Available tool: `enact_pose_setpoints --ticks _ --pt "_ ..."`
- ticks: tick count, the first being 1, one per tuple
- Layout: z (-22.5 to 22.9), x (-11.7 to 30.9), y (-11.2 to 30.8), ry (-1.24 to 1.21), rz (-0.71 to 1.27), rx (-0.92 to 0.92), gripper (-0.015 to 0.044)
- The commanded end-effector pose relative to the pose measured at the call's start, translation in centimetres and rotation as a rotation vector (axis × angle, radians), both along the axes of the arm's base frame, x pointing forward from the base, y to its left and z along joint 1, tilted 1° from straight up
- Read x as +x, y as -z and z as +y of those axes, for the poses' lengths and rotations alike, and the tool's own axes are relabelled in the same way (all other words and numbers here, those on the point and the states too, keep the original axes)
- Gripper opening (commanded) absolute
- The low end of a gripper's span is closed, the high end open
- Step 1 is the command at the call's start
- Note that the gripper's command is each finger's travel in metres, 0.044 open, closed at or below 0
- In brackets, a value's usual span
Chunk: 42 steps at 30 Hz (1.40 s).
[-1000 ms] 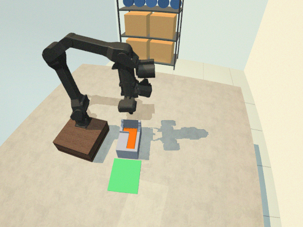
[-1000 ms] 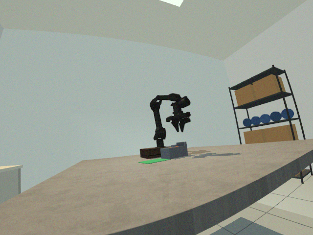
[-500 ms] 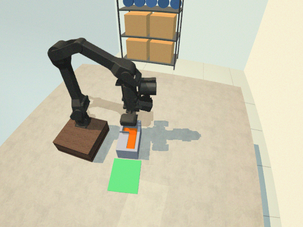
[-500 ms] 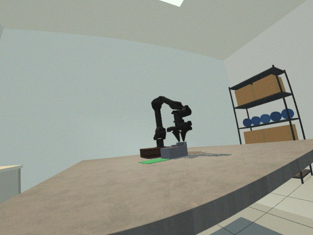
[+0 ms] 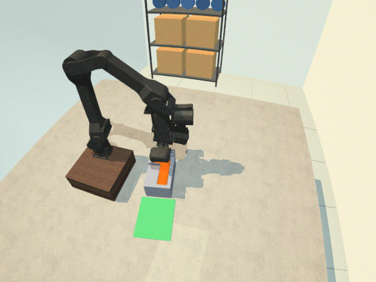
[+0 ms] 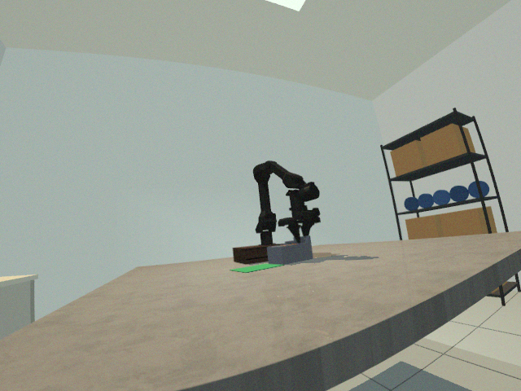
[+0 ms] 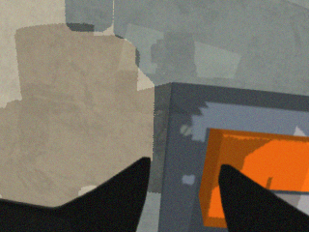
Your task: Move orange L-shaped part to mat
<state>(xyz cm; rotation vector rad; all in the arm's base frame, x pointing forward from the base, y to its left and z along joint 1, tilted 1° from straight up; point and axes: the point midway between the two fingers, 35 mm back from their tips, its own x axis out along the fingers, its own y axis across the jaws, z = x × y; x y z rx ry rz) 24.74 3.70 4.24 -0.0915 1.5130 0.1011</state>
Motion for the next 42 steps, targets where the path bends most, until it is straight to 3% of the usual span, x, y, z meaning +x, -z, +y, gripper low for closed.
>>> enact_pose_setpoints --ticks 1,14,42 --pt "0.0 -0.4 1.0 0.005 0.017 0.002 0.018" --pt "0.0 -0.4 3.0 0.005 0.017 0.002 0.018" --pt "0.6 -0.2 2.3 0.001 0.011 0.008 0.018"
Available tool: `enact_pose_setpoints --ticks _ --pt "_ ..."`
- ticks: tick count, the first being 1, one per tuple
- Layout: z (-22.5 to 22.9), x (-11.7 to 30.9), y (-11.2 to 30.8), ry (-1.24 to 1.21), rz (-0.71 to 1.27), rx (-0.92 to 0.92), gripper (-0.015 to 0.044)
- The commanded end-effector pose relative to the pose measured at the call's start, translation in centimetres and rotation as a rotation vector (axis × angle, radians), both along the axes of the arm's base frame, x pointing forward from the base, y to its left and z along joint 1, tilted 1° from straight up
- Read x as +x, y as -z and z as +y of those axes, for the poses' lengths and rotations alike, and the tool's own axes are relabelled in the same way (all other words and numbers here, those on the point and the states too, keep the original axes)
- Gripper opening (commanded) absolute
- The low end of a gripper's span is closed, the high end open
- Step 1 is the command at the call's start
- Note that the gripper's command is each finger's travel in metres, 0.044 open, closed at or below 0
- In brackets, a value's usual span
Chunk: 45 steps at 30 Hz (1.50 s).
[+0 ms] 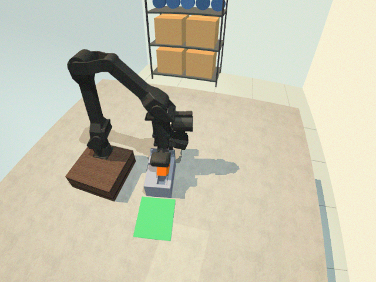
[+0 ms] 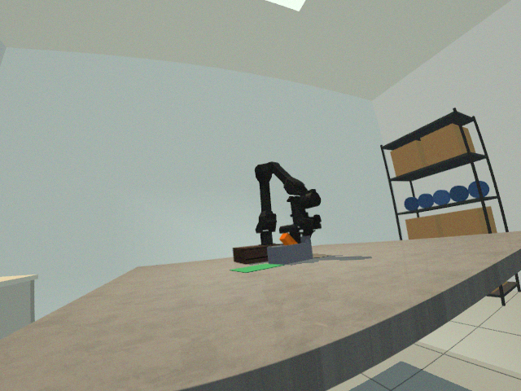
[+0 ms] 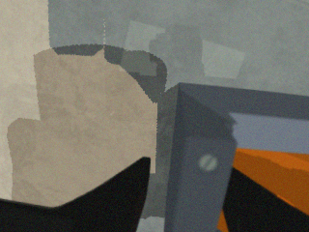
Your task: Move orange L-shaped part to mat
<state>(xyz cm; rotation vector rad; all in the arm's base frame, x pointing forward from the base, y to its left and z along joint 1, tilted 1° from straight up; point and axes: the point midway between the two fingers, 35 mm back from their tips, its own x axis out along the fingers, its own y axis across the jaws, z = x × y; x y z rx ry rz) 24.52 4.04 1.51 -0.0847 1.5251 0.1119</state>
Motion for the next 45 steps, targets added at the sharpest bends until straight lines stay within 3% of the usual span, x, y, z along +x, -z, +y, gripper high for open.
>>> enact_pose_setpoints --ticks 1,10,19,45 --pt "0.5 -0.1 -0.6 0.005 0.0 -0.004 0.018" --pt "0.8 -0.2 -1.8 0.008 0.004 -0.007 0.018" --pt "-0.4 -0.5 -10.7 0.008 0.003 -0.008 0.018" --pt "-0.3 -0.3 -10.4 0.012 -0.008 -0.002 0.018"
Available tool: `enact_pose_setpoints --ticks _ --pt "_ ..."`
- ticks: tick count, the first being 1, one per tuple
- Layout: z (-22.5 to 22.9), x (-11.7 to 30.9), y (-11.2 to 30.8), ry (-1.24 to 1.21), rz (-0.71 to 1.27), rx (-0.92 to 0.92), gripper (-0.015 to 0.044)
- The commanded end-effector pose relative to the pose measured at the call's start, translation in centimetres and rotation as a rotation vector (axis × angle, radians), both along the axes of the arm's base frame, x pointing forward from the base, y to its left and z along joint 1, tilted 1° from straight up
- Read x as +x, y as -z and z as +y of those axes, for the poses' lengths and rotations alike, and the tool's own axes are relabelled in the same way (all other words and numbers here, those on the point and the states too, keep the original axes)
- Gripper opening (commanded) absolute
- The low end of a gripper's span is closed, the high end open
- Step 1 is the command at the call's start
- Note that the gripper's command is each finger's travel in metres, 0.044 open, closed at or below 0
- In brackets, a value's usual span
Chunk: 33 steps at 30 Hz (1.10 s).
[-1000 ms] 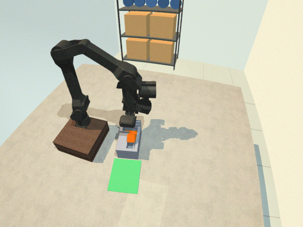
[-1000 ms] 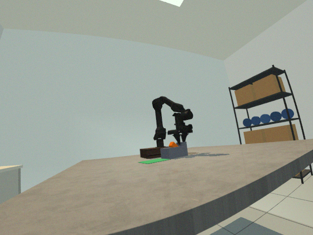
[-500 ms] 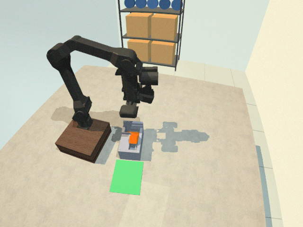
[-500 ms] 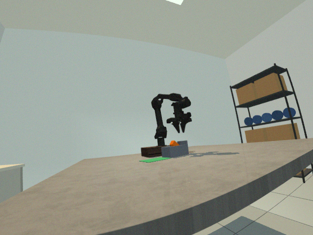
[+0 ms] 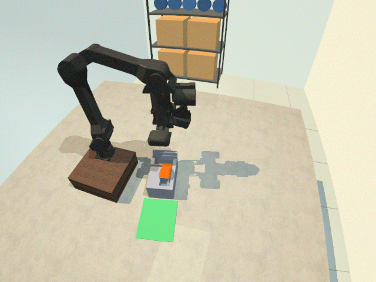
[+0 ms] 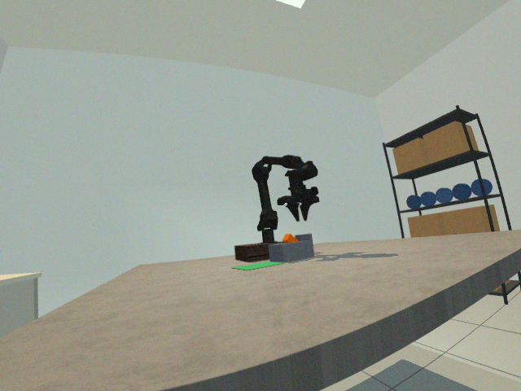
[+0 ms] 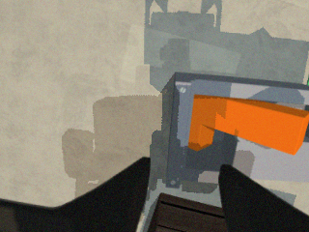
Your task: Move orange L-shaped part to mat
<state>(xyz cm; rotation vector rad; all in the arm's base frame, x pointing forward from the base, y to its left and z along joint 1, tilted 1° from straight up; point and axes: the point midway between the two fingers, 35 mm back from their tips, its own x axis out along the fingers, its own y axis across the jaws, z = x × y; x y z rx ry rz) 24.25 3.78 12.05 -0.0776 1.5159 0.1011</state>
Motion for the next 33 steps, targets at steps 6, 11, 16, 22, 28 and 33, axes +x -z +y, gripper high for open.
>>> enact_pose_setpoints --ticks 6,11,16,22,28,33 --pt "-0.8 0.3 0.0 0.186 0.006 0.007 0.028" --pt "-3.3 1.0 -0.1 0.718 0.016 0.028 0.028" --pt "-6.1 1.6 -0.2 1.288 0.023 0.05 0.028" --pt "-7.5 1.7 -0.2 1.565 0.026 0.061 0.028" --pt "-7.5 1.7 -0.1 1.565 0.026 0.061 0.028" --pt "-7.5 1.8 1.8 1.565 0.026 0.061 0.028"
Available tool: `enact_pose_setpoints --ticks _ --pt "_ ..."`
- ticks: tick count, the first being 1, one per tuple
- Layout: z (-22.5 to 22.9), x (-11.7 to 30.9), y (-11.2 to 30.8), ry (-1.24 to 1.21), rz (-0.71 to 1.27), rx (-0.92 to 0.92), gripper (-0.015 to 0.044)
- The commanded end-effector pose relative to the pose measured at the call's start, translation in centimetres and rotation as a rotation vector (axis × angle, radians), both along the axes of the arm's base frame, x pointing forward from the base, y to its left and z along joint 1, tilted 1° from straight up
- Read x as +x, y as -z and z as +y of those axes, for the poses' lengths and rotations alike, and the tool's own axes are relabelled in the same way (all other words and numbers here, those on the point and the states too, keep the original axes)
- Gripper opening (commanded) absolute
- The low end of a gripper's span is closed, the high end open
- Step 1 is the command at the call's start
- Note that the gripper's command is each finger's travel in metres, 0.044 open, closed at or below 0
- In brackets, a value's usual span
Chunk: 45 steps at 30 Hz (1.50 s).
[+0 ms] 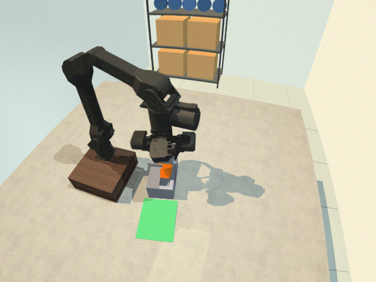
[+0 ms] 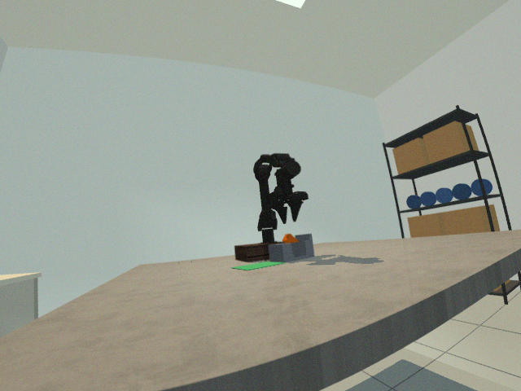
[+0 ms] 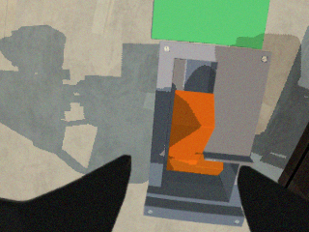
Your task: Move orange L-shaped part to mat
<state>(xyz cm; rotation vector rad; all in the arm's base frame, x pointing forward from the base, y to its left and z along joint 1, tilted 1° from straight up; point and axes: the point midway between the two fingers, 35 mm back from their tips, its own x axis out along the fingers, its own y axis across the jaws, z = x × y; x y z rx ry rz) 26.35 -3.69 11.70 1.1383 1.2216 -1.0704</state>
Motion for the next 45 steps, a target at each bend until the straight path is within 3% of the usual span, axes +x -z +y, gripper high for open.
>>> enact_pose_setpoints --ticks 1,41,45 --pt "0.0 -0.3 2.0 0.012 0.02 0.003 0.028" --pt "0.0 -0.1 7.3 0.012 0.02 0.003 0.028" --pt "0.0 0.2 7.0 0.007 0.01 0.002 0.0175"
